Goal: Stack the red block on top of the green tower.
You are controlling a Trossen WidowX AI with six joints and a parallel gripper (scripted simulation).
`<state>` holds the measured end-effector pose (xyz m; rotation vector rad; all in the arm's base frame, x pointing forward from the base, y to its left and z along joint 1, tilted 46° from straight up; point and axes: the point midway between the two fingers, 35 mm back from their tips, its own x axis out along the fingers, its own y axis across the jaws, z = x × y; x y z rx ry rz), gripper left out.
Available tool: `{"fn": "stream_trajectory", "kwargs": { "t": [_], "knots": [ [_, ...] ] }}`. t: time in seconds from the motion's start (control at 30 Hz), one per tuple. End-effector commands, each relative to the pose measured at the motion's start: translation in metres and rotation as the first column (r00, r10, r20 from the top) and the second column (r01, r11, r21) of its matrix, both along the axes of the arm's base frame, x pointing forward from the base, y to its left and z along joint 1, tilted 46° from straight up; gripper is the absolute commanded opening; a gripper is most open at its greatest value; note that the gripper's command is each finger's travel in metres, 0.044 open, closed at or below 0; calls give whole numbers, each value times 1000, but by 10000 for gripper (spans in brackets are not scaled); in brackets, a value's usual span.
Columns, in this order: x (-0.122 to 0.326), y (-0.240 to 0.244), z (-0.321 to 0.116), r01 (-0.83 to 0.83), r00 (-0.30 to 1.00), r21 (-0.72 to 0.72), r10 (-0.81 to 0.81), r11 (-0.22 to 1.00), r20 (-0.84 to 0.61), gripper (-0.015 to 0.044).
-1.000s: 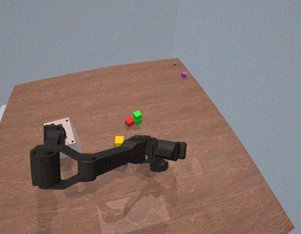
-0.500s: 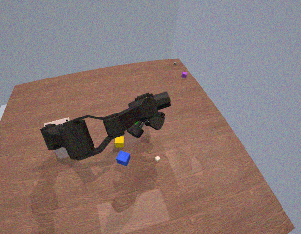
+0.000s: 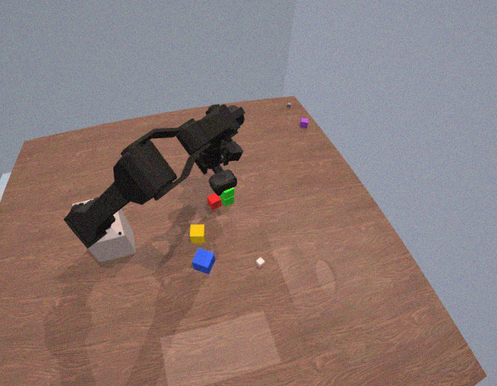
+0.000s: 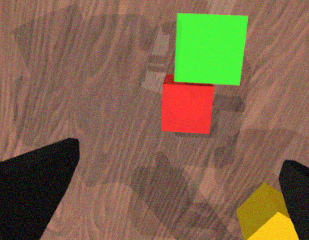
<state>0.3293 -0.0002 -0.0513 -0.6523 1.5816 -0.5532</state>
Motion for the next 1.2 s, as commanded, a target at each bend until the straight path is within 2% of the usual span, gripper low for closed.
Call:
{"fn": "stream_trajectory", "kwargs": {
  "t": [0.0, 0.2, 0.43, 1.17],
  "knots": [
    [1, 0, 2, -37, 998, -22, 36, 999, -42, 440],
    [-2, -3, -2, -37, 998, -22, 36, 999, -42, 440],
    [-5, -33, -31, -37, 998, -25, 36, 999, -42, 440],
    [-5, -53, -48, -37, 998, -25, 36, 999, -42, 440]
  ]
}}
